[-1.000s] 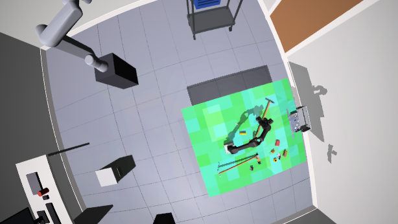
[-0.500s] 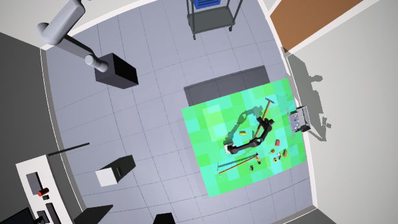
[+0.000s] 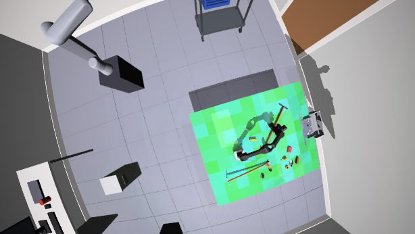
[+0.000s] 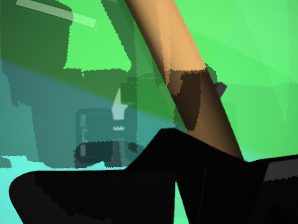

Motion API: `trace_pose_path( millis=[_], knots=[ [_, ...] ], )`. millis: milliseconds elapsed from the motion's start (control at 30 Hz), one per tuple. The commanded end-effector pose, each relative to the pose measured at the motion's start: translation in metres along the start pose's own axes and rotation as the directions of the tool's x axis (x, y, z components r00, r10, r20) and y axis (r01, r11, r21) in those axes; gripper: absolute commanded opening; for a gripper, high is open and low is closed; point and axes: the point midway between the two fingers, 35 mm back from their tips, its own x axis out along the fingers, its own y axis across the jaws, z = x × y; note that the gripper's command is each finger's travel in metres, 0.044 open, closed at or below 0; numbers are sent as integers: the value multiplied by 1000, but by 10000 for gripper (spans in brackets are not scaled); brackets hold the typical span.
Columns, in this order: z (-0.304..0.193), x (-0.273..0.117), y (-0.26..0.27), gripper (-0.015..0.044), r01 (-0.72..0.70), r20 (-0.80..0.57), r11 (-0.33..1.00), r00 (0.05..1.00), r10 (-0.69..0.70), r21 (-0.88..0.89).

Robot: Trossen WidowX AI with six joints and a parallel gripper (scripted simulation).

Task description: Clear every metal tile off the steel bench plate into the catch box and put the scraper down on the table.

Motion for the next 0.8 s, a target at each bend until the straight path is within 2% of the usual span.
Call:
trace_pose_path(
  millis=[0, 767],
  knots=[
    [4, -1, -7, 0, 2, 10, 1000, 1000, -2, -1],
    [12, 1, -28, 0, 7, 25, 1000, 1000, -7, 1]
  ],
)
